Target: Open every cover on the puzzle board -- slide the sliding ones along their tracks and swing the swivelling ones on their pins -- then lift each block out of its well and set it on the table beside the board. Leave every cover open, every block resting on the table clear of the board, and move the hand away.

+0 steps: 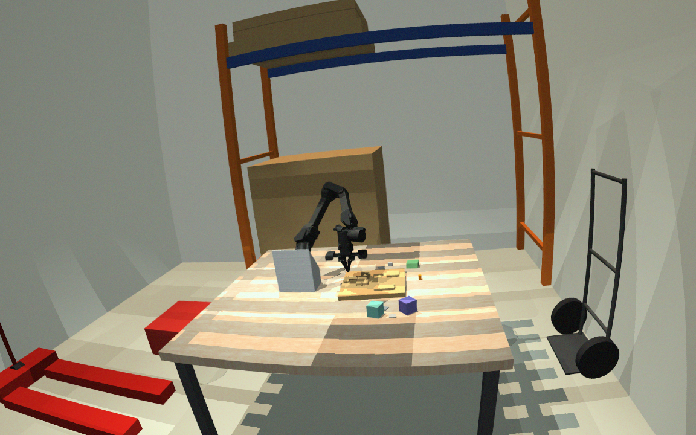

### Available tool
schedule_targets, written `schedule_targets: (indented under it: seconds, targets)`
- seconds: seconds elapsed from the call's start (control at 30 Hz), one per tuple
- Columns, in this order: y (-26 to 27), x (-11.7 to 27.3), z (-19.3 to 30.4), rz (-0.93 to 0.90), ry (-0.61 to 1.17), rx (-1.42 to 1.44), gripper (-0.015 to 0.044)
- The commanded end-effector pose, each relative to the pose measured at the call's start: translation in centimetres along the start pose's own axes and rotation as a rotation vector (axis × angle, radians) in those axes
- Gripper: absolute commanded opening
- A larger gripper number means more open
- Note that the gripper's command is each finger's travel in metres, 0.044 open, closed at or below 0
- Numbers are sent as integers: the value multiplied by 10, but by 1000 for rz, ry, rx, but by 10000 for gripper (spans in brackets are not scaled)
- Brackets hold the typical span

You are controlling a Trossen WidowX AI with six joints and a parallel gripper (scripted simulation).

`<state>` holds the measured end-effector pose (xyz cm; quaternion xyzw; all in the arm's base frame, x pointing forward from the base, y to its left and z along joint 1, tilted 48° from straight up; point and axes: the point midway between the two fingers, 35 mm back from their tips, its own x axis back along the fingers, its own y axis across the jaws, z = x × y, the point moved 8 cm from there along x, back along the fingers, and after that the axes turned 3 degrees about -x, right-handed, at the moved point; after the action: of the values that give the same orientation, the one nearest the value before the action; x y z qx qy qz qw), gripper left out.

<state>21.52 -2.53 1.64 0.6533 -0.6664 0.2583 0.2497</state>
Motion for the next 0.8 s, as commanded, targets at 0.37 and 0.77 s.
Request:
schedule_targets:
  seconds: [0.37,0.77]
  targets:
    - [1,0,1,0,5,7,0]
    - [0,-9,1,0,7,7,0]
